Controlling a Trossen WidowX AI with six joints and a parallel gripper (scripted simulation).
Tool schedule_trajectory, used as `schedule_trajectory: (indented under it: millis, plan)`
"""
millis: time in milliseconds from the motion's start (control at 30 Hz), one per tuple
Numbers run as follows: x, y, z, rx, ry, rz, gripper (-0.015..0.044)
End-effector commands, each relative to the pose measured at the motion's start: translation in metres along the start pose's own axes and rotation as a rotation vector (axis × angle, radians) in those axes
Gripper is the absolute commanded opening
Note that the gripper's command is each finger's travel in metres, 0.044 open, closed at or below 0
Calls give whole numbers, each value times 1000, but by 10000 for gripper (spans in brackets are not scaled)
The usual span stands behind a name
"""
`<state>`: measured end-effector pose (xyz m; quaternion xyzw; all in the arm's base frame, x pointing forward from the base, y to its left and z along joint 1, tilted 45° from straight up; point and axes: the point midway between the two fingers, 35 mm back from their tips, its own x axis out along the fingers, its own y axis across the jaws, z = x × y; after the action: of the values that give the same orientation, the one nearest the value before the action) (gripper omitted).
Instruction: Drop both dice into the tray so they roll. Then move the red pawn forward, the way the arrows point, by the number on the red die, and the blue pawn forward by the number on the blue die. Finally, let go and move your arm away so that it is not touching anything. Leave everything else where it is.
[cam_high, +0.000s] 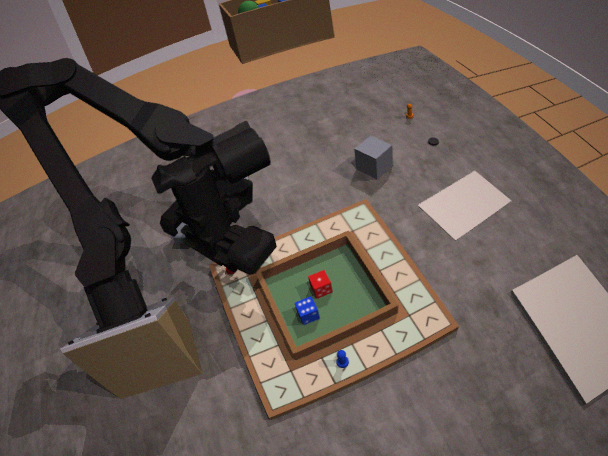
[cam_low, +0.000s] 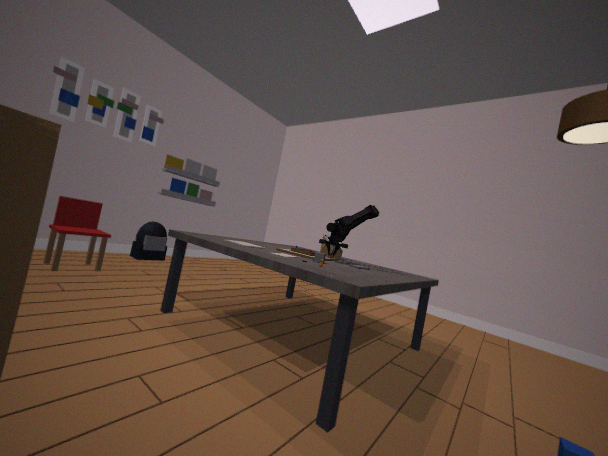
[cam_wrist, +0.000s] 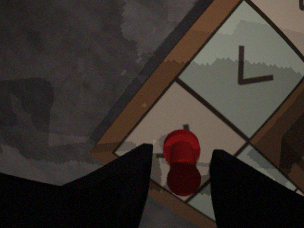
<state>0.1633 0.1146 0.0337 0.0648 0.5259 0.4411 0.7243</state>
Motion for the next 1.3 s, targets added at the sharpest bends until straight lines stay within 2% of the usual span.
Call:
schedule_trajectory:
  millis: [0, 300, 467, 600, 700, 900, 1267]
  plan:
    - [0, 0, 0, -4, 0, 0, 210]
    - [-6, -1, 0, -3, 2, -3, 440]
    - [-47, -1, -1, 2, 3, -2, 440]
    - [-49, 0, -1, 3, 3, -2, 440]
    - [-52, -14, 5, 66, 5, -10, 361]
    - [-63, -76, 14, 318, 9, -33, 204]
    - [-67, -192, -28, 747, 12, -39, 200]
